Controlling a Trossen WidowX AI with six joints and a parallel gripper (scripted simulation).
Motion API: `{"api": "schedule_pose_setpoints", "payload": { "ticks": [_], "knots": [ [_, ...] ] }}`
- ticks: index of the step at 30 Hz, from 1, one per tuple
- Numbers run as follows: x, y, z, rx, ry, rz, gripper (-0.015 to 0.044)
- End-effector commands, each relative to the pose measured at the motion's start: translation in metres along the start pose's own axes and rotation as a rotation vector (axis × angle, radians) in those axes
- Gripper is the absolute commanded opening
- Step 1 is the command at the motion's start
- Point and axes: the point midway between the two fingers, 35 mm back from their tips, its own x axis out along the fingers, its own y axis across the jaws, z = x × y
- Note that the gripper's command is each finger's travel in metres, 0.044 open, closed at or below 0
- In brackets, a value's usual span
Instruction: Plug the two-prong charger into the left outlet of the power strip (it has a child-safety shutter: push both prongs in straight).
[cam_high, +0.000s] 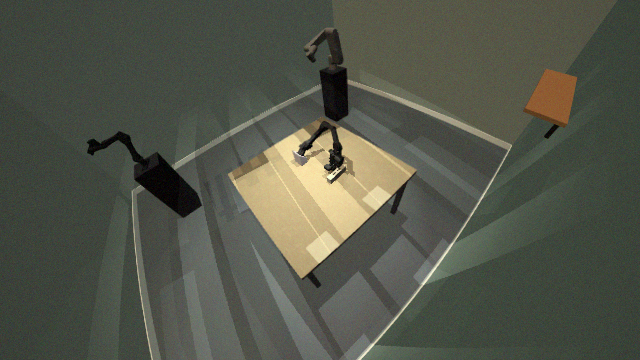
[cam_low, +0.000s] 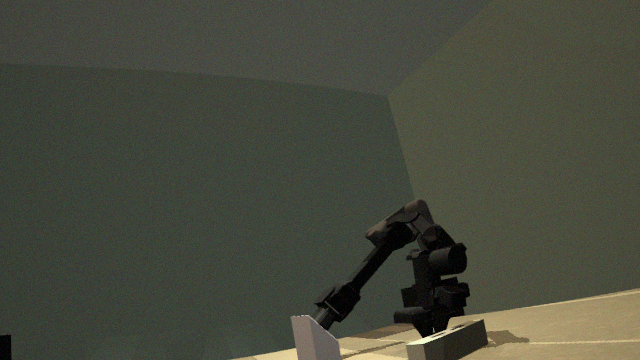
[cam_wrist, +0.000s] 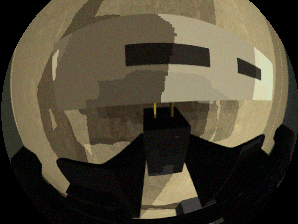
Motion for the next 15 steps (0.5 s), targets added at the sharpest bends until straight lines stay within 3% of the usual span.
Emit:
{"api": "schedule_pose_setpoints", "payload": {
  "ticks": [1, 15],
  "knots": [
    [-0.0005, 0.0011, 0.0012, 0.005, -0.002, 0.004, 0.0],
    [-0.0007, 0.001, 0.0039, 0.005, -0.002, 0.004, 0.0]
  ]
}}
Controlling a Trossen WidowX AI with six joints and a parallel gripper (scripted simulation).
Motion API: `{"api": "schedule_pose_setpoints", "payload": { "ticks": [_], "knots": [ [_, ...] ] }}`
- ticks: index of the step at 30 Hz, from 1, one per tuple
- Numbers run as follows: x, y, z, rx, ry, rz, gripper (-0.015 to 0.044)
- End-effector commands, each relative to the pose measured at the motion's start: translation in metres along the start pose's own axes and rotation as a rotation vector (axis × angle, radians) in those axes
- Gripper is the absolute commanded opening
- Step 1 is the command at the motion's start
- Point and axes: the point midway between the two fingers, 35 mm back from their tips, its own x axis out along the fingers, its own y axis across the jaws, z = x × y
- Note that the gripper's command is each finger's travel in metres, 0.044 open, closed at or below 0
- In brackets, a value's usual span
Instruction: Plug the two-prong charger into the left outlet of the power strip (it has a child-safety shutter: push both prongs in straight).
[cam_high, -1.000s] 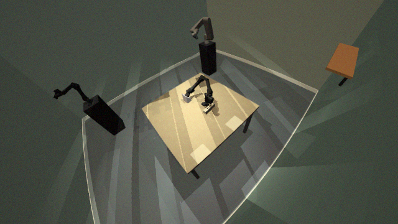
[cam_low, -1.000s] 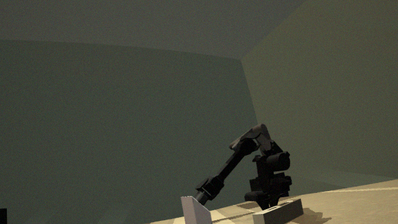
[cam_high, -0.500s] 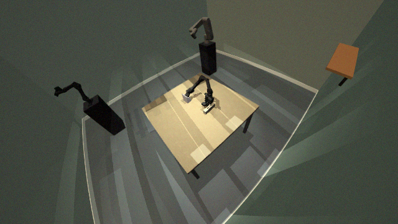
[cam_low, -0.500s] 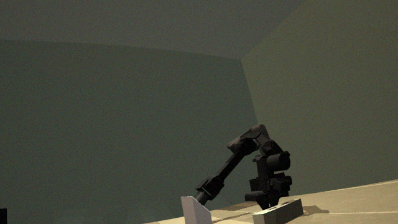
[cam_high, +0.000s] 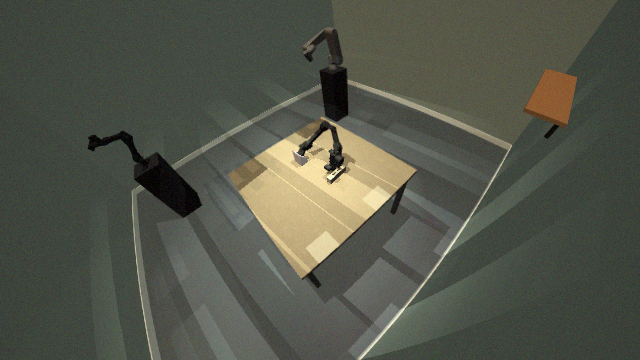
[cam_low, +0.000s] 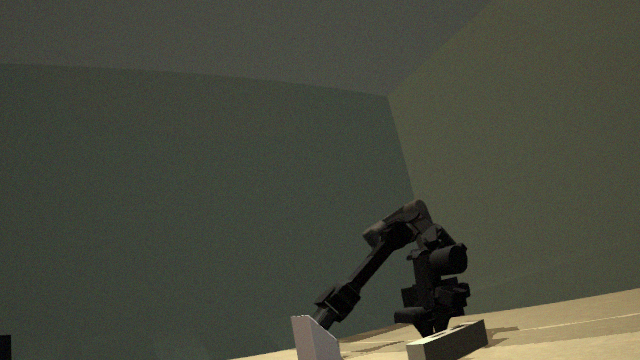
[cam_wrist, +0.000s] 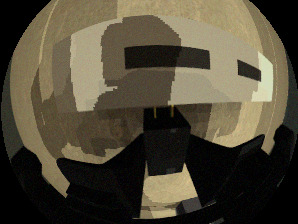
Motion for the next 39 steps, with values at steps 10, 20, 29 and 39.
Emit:
{"api": "schedule_pose_setpoints", "payload": {
  "ticks": [10, 20, 29, 39],
  "knots": [
    [-0.001, 0.0013, 0.0044, 0.004, -0.003, 0.003, 0.0],
    [-0.0013, 0.0014, 0.0063, 0.004, -0.003, 0.003, 0.0],
    [-0.0014, 0.0014, 0.0079, 0.004, -0.003, 0.003, 0.0],
    [-0.0015, 0.0014, 0.0098, 0.004, -0.003, 0.003, 0.0]
  ]
}}
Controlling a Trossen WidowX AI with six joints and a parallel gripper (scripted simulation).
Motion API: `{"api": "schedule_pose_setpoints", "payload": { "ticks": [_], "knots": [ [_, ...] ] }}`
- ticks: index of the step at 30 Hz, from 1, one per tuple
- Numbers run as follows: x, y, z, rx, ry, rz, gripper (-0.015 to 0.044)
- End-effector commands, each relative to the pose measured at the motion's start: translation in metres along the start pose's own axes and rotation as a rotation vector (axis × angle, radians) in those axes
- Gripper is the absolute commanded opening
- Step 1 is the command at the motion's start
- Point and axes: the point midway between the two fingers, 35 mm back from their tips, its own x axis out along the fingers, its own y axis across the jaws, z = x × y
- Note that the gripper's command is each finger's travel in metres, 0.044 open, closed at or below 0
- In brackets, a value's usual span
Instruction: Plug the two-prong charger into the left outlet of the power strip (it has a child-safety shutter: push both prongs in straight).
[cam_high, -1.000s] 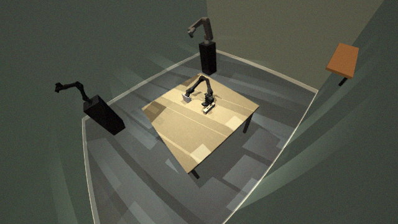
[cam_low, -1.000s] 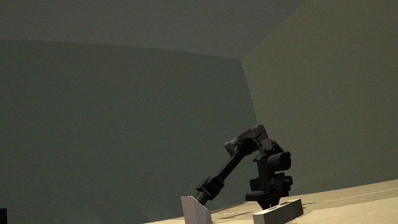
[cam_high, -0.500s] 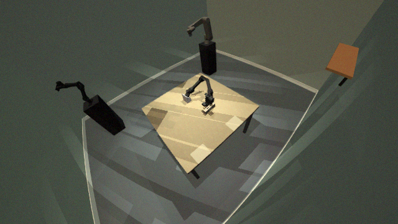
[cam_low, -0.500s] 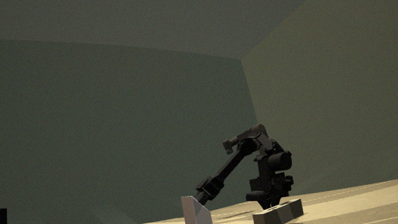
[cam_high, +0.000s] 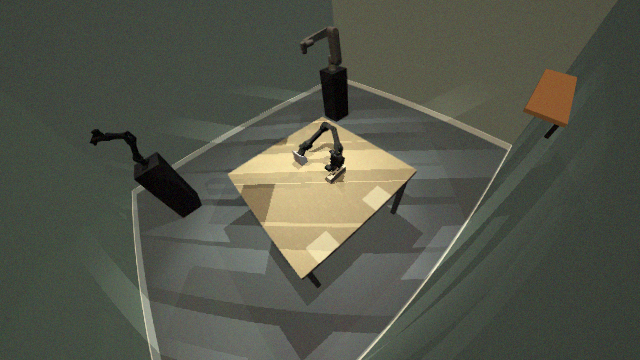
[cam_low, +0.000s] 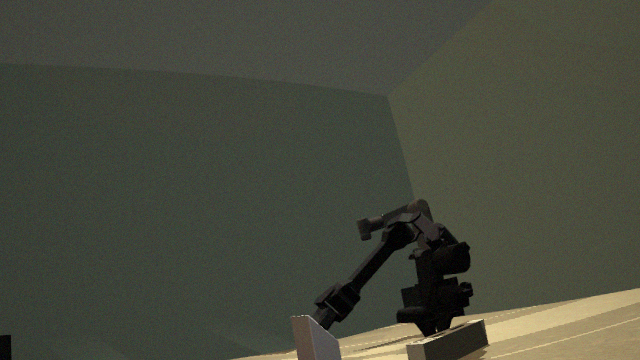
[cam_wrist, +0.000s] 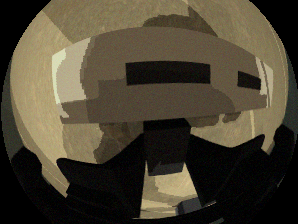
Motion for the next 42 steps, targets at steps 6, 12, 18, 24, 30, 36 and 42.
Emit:
{"api": "schedule_pose_setpoints", "payload": {
  "ticks": [6, 12, 18, 24, 30, 36, 42],
  "knots": [
    [-0.0009, 0.0012, 0.0037, 0.004, -0.003, 0.003, 0.0],
    [-0.0011, 0.0012, 0.0048, 0.004, -0.003, 0.003, 0.0],
    [-0.0011, 0.0014, 0.0056, 0.004, -0.003, 0.003, 0.0],
    [-0.0014, 0.0015, 0.006, 0.004, -0.003, 0.003, 0.0],
    [-0.0018, 0.0016, 0.0061, 0.004, -0.003, 0.003, 0.0],
    [-0.0018, 0.0018, 0.0062, 0.004, -0.003, 0.003, 0.0],
    [-0.0015, 0.0019, 0.0062, 0.004, -0.003, 0.003, 0.0]
  ]
}}
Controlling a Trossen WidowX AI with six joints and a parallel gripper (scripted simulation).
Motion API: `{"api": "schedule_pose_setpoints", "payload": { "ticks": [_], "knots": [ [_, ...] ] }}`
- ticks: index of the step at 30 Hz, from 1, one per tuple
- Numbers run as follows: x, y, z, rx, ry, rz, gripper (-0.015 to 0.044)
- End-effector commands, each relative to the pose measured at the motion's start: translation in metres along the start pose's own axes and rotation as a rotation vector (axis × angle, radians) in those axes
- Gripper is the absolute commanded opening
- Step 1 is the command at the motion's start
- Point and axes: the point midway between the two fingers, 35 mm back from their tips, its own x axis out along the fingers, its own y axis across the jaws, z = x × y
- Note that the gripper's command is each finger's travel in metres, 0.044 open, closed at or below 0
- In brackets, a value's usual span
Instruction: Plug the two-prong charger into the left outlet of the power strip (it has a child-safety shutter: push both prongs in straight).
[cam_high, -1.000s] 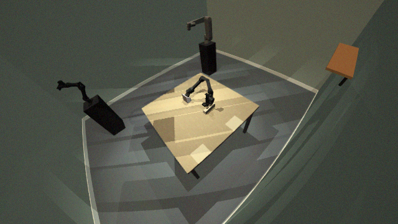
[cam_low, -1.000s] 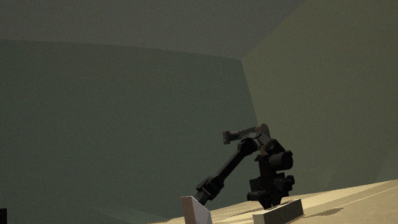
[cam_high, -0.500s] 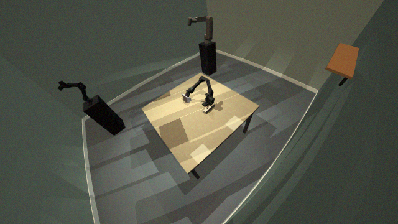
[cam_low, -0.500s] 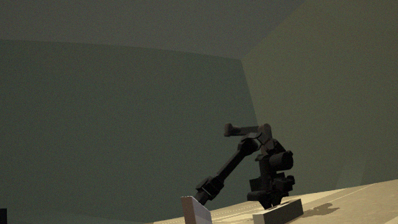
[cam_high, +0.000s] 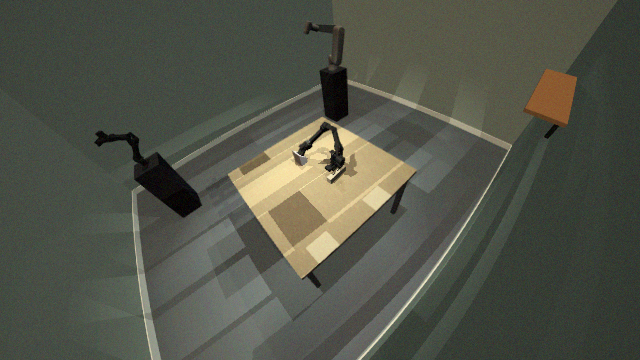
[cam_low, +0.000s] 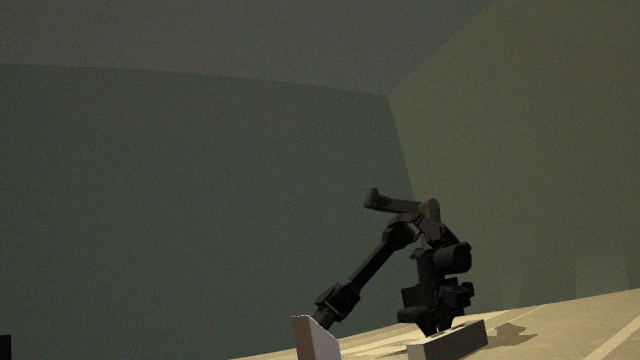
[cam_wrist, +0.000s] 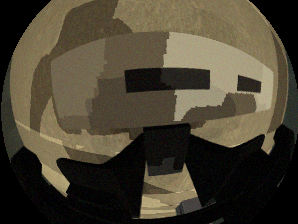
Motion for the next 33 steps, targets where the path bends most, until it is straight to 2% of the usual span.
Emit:
{"api": "schedule_pose_setpoints", "payload": {
  "ticks": [1, 33],
  "knots": [
    [-0.001, 0.0017, 0.0029, -0.002, -0.007, 0.003, 0.0],
    [0.0004, -0.0002, -0.0015, 0.0, -0.005, 0.002, 0.0]
  ]
}}
